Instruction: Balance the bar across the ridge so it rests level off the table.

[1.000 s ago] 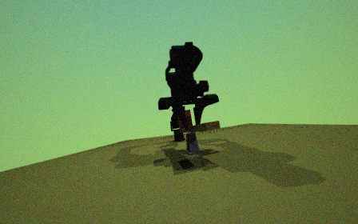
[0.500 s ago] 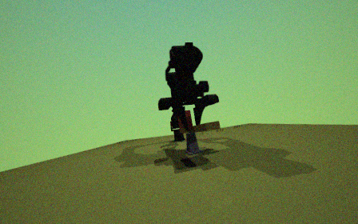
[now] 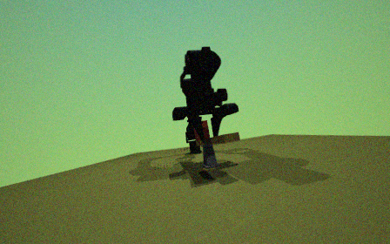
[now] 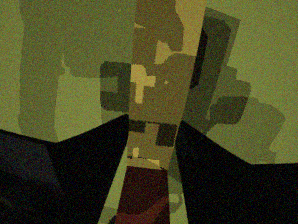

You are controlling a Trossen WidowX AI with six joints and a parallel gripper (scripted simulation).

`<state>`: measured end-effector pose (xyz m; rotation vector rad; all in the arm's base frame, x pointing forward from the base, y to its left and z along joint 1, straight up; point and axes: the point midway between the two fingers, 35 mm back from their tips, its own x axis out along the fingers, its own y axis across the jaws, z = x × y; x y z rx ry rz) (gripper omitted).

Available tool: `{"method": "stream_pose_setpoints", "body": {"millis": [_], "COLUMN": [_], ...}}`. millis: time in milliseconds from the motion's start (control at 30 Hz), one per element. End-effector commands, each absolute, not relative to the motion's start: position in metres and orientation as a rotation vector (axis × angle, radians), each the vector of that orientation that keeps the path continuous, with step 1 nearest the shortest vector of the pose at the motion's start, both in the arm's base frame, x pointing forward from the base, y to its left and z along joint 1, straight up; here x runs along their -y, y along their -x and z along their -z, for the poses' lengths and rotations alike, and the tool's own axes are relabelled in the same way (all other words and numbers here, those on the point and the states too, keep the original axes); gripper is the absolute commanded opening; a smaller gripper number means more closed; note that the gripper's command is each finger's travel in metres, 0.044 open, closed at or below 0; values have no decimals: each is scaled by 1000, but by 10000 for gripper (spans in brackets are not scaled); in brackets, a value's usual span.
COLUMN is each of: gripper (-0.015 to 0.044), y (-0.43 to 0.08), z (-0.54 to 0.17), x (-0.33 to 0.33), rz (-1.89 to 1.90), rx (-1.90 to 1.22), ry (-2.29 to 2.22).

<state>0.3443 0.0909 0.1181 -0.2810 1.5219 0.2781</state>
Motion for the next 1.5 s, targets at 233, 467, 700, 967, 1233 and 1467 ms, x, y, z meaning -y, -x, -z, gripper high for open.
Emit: {"method": "stream_pose_setpoints", "body": {"millis": [233, 467, 700, 967, 1233, 1467], "gripper": [0, 0, 0, 0, 0, 0], "y": [-344, -344, -344, -344, -344, -344], "z": [-117, -116, -116, -115, -114, -114], "x": [-91, -91, -91, -91, -91, -91], "rz": [-280, -280, -280, -280, -280, -280], "rx": [-1522, -1522, -1522, -1522, -1522, -1522], "ry": [277, 277, 277, 277, 277, 277]}}
